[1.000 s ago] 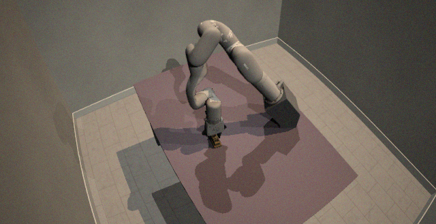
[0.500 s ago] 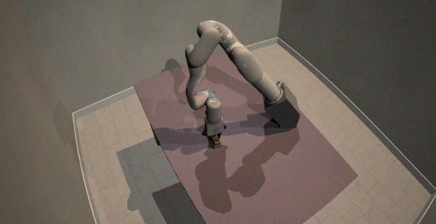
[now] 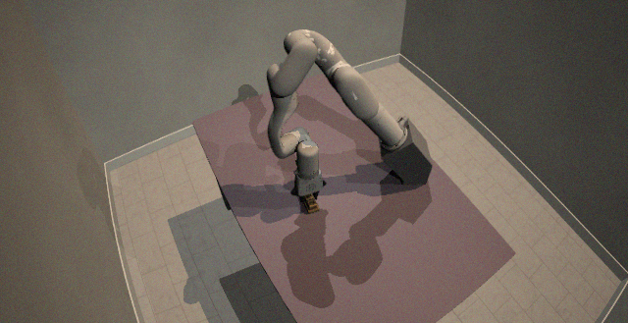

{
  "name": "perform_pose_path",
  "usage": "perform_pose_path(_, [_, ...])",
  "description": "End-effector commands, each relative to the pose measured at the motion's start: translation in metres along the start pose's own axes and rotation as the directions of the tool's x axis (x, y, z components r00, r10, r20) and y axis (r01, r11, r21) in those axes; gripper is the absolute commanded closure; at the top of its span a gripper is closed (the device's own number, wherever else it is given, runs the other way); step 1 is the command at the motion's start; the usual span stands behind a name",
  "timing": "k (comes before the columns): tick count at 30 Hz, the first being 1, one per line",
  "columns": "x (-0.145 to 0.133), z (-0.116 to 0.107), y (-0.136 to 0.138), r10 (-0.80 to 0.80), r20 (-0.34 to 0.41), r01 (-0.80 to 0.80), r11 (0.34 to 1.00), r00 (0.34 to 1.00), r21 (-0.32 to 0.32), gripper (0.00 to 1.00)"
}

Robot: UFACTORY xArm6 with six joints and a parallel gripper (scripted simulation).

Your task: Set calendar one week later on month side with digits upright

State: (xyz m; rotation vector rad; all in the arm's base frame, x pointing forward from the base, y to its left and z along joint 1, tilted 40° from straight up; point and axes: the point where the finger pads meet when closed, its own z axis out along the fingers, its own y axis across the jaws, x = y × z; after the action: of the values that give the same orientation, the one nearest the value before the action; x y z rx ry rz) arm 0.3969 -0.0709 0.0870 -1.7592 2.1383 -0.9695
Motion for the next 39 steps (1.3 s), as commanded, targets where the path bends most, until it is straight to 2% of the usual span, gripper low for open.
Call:
perform_pose_path(1, [-0.0002,-0.0003,-0.0007,0.000,0.001,0.000,1.000,1.000,0.001,0.51])
perform_pose_path(5, [-0.0002,-0.0003,-0.0007,0.000,0.001,0.000,1.000,1.000,0.001,0.51])
perform_pose_path(6, [-0.0002,-0.0003,-0.0007,0.000,0.001,0.000,1.000,1.000,0.001,0.71])
perform_pose_path(39, [-0.0002,-0.0003,-0.0007,0.000,0.001,0.000,1.000,1.000,0.001,0.71])
